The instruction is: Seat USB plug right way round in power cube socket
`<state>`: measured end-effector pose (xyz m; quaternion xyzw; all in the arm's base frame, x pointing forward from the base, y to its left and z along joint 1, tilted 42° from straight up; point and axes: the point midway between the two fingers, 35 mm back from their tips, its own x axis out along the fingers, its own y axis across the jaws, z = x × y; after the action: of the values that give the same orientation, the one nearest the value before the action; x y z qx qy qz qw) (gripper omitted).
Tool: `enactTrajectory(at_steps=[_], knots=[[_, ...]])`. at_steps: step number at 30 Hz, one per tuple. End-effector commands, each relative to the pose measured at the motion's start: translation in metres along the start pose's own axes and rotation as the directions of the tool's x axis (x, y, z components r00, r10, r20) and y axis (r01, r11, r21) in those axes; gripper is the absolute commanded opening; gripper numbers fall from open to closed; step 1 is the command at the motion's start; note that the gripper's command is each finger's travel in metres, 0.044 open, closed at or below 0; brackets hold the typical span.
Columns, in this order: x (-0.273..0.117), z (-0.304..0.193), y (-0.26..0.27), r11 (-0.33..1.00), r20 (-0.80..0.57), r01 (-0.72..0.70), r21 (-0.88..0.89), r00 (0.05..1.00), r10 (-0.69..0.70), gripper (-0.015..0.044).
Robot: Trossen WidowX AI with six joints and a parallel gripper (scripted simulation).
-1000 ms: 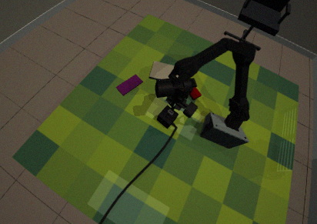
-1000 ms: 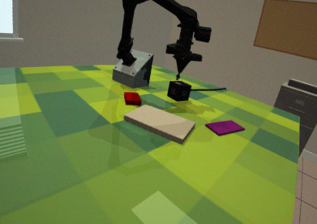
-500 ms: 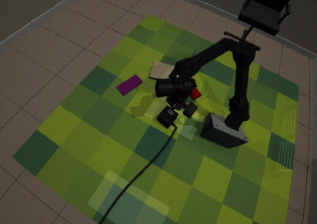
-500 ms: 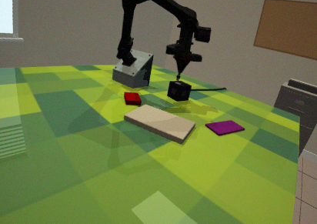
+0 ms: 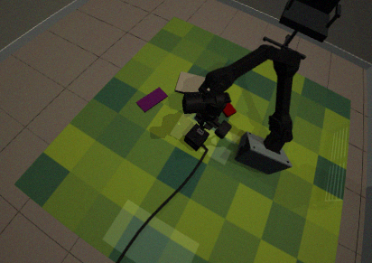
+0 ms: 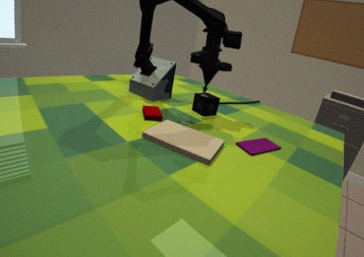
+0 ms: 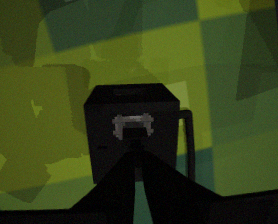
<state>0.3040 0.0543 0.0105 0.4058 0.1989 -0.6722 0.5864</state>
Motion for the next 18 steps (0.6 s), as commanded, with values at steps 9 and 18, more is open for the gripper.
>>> enactTrajectory(at_steps=[9,18], knots=[[0.0006,-0.0011,-0.0001,1.0,-0.017,0.0,-0.001,1.0,0.0,0.0],[0.0017,-0.0017,-0.0001,1.0,-0.025,0.0,0.0,1.0,0.0,0.0]])
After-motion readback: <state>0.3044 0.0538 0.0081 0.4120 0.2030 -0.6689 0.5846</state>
